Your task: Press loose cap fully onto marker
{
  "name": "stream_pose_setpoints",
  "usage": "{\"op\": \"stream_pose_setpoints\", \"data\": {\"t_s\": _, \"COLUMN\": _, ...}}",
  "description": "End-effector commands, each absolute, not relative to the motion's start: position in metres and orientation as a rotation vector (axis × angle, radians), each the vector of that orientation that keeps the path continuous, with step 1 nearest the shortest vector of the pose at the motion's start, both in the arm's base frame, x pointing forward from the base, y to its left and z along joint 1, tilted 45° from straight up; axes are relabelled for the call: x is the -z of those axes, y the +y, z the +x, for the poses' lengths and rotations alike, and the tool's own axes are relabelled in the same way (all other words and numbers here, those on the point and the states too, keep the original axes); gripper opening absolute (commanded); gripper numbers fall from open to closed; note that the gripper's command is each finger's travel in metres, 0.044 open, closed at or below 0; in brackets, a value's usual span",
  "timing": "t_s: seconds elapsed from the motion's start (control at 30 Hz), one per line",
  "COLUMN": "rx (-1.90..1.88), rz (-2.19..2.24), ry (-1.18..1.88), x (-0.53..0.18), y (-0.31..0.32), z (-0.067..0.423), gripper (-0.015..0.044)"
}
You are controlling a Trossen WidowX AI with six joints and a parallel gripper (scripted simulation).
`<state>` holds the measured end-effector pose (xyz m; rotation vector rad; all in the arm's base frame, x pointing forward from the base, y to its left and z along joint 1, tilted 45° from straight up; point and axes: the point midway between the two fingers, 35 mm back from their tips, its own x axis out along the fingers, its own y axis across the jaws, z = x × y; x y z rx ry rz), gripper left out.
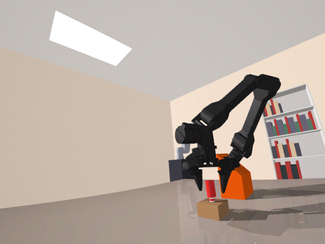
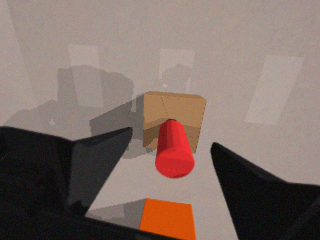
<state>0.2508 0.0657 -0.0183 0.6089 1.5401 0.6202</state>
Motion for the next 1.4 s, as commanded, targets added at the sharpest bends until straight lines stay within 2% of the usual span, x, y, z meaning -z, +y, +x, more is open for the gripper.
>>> {"op": "stream_pose_setpoints", "data": {"t_s": 0.0, "rx": -0.62, "rz": 0.608, "ry": 1.54, "x": 0.017, "y": 0.064, "z": 0.251, "gripper": 0.044}}
{"op": "stream_pose_setpoints", "data": {"t_s": 0.17, "rx": -0.616, "rz": 0.606, "ry": 1.541, "x": -0.027, "y": 0.019, "z": 0.256, "gripper": 0.044}}
{"op": "stream_pose_setpoints", "data": {"t_s": 0.33, "rx": -0.618, "rz": 0.607, "ry": 1.541, "x": -0.035, "y": 0.012, "z": 0.255, "gripper": 0.044}}
{"op": "stream_pose_setpoints", "data": {"t_s": 0.9, "rx": -0.673, "rz": 0.554, "ry": 1.509, "x": -0.026, "y": 0.017, "z": 0.254, "gripper": 0.0}}
{"op": "stream_pose_setpoints", "data": {"t_s": 1.37, "rx": -0.673, "rz": 0.554, "ry": 1.509, "x": -0.022, "y": 0.021, "z": 0.254, "gripper": 0.0}}
